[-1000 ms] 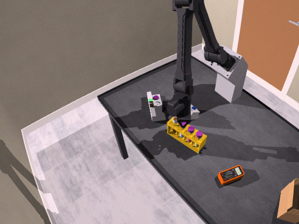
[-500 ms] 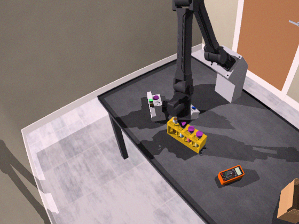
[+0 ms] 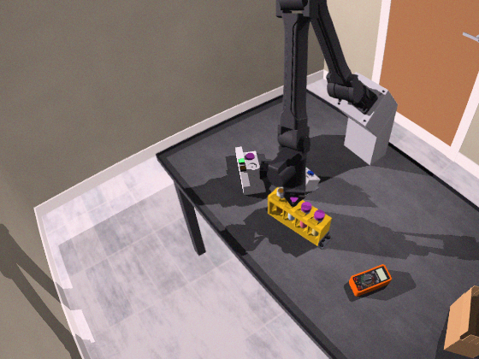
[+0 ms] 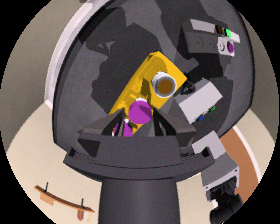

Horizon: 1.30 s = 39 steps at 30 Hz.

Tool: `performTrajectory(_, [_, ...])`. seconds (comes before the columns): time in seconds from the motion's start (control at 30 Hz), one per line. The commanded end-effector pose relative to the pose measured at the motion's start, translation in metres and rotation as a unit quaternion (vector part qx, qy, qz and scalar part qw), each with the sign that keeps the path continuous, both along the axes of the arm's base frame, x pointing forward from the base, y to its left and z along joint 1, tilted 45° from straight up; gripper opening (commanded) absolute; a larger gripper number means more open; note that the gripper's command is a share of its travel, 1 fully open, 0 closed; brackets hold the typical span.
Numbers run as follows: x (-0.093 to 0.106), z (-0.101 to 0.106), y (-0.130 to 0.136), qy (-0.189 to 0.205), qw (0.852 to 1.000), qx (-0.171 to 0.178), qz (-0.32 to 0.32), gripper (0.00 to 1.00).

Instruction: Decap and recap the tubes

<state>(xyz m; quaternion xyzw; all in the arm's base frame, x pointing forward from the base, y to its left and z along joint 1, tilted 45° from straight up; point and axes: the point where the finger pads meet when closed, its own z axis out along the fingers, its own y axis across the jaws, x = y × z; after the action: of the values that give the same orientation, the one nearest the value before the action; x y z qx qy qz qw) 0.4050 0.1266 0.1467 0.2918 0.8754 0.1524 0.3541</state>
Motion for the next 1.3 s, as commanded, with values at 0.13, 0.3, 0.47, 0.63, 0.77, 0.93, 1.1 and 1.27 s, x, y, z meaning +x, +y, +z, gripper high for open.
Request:
performTrajectory(0.13, [0.003,0.006,0.003,-0.005,0.999,0.029,-0.025,0.49])
performTrajectory(0.3, [0.003,0.006,0.003,-0.005,0.999,0.029,-0.025,0.49])
performTrajectory(0.47, [-0.008,0.016,0.005,-0.006,0.999,0.033,-0.023,0.49])
performTrajectory(0.63, [-0.019,0.025,0.004,-0.004,0.999,0.032,-0.023,0.49])
performTrajectory(0.77, [-0.026,0.037,0.004,-0.007,0.999,0.034,-0.023,0.49])
performTrajectory(0.93, [-0.03,0.05,0.005,-0.013,0.999,0.037,-0.023,0.49])
performTrajectory(1.1, [-0.033,0.035,-0.038,-0.022,0.992,-0.091,0.09,0.47])
performTrajectory(1.27, [-0.034,0.03,-0.079,-0.023,0.99,-0.101,0.097,0.47])
